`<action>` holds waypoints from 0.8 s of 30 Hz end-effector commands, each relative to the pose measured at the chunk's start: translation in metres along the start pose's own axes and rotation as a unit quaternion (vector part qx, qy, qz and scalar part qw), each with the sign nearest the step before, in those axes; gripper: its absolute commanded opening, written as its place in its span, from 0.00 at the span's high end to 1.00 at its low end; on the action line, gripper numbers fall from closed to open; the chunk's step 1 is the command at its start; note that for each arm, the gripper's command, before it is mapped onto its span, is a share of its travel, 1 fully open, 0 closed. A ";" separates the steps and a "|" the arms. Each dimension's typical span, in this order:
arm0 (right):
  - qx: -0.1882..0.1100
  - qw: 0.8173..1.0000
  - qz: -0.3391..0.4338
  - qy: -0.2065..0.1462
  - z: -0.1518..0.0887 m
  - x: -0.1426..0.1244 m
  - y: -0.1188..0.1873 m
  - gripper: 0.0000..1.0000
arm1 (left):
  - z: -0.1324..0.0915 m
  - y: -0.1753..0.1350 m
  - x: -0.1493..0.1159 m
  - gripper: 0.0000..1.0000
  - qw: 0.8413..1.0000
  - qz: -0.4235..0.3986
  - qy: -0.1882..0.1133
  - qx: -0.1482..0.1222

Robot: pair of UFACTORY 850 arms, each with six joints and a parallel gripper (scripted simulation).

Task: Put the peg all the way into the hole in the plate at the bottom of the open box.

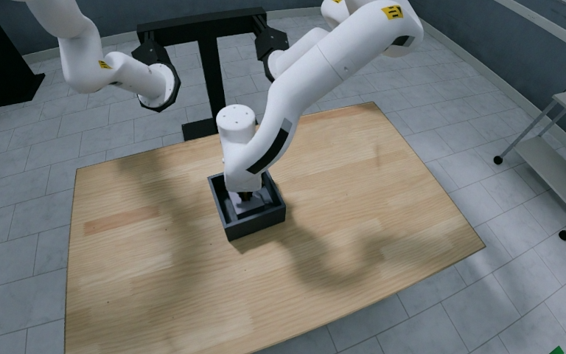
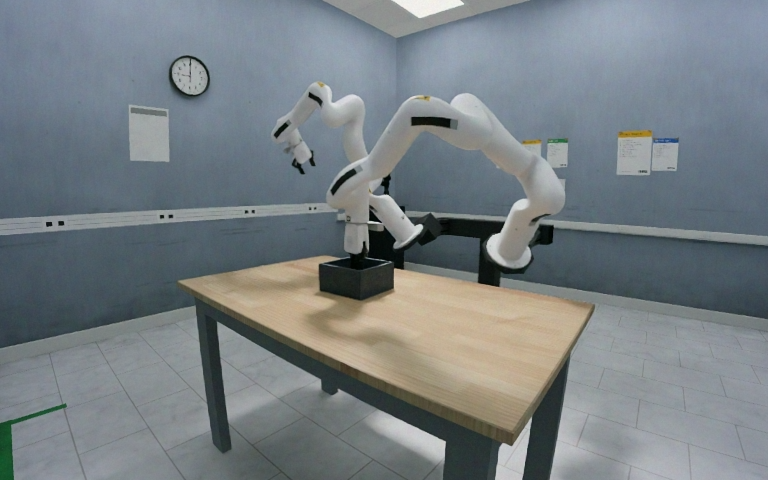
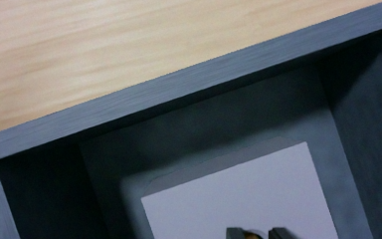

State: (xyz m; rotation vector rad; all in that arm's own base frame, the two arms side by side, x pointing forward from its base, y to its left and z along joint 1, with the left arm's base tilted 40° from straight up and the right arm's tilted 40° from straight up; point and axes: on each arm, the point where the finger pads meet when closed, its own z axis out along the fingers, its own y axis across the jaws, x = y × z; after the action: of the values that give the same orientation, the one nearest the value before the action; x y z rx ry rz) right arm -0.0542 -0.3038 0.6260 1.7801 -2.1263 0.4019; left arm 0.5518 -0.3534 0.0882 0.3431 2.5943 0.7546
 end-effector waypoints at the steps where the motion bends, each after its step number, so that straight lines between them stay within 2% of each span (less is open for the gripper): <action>1: 0.000 1.000 0.000 0.001 -0.001 0.000 0.000 0.00 | -0.001 0.000 -0.001 1.00 1.000 0.000 -0.001 0.000; 2: 0.000 1.000 0.000 0.001 -0.001 0.000 0.000 0.00 | -0.001 0.000 -0.001 0.71 1.000 0.000 -0.001 0.000; 24: 0.000 1.000 0.000 0.001 -0.001 0.000 0.000 0.00 | -0.001 0.000 -0.001 0.71 1.000 0.000 -0.001 0.000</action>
State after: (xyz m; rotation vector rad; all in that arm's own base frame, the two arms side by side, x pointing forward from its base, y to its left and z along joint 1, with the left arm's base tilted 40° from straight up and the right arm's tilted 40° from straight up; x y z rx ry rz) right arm -0.0542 -0.3038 0.6260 1.7801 -2.1263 0.4019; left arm 0.5518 -0.3534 0.0882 0.3432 2.5943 0.7546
